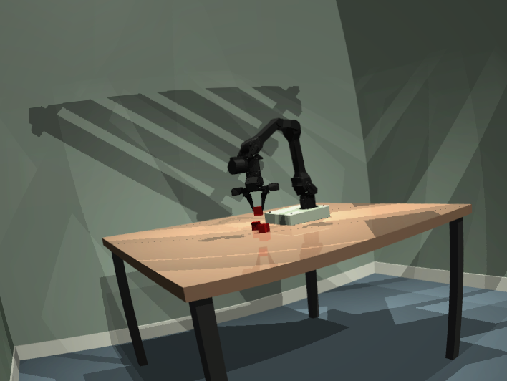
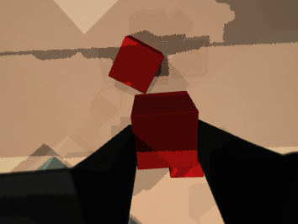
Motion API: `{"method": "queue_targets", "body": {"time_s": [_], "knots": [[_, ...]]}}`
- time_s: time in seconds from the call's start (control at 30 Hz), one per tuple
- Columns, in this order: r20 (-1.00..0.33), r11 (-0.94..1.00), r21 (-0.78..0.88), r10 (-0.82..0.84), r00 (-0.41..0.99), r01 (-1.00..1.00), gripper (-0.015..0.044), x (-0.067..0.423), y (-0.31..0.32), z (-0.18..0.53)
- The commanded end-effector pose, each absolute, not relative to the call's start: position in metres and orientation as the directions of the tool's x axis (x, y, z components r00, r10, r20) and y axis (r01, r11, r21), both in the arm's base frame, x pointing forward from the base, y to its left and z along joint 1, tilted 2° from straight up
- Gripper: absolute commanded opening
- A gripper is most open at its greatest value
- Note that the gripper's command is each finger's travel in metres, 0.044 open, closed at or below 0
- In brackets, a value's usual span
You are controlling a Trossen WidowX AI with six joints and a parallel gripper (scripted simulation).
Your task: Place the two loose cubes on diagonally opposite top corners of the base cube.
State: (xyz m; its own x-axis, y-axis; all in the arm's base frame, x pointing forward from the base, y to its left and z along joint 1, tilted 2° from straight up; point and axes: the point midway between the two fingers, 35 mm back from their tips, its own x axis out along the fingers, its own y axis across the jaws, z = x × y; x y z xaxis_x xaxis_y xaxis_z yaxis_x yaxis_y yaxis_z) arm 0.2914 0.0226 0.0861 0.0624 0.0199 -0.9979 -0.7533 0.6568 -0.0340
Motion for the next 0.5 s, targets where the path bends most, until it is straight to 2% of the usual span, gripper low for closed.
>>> {"method": "queue_targets", "body": {"time_s": [0.0, 0.47], "knots": [[-0.998, 0.551, -0.044, 0.013, 0.061, -0.833, 0.0105, 0.2890, 0.0325, 0.0822], [-0.998, 0.499, -0.047, 0.012, 0.062, -0.866, 0.0105, 0.2882, 0.0373, 0.0808]]}}
